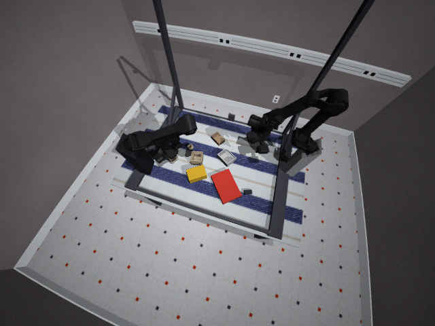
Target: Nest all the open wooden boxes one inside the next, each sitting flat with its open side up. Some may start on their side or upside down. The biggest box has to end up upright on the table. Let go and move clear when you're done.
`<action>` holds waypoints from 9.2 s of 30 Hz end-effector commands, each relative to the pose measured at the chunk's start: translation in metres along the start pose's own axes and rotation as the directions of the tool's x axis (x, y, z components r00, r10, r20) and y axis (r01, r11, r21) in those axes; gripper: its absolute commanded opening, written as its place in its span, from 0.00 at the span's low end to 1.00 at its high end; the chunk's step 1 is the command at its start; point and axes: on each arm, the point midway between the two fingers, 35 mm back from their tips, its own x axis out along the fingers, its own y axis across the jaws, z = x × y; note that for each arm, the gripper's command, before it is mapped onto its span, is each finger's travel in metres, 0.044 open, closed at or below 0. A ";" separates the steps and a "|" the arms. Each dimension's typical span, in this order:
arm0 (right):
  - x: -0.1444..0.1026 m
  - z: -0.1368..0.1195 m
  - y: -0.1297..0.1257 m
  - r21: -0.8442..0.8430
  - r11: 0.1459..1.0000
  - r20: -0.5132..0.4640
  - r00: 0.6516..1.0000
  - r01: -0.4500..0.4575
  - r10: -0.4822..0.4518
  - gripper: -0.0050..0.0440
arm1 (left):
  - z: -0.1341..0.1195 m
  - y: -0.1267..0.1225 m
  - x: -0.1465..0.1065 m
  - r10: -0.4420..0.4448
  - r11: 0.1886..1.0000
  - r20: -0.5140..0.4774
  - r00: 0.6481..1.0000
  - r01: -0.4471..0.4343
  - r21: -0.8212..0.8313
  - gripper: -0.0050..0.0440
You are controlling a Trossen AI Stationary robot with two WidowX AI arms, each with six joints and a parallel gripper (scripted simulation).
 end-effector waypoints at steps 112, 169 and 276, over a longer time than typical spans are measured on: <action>-0.047 -0.012 -0.001 0.000 1.000 -0.194 0.981 -0.009 0.008 0.92 | 0.006 -0.003 -0.004 -0.011 1.000 0.022 1.000 0.011 -0.006 0.92; -0.046 -0.013 -0.003 -0.008 1.000 -0.192 0.981 -0.002 0.000 0.10 | 0.005 -0.002 -0.003 -0.008 1.000 0.017 1.000 0.008 -0.002 0.92; -0.056 -0.010 0.001 0.006 1.000 -0.193 0.981 -0.008 0.010 0.48 | 0.005 -0.002 -0.003 -0.008 1.000 0.017 1.000 0.008 -0.002 0.92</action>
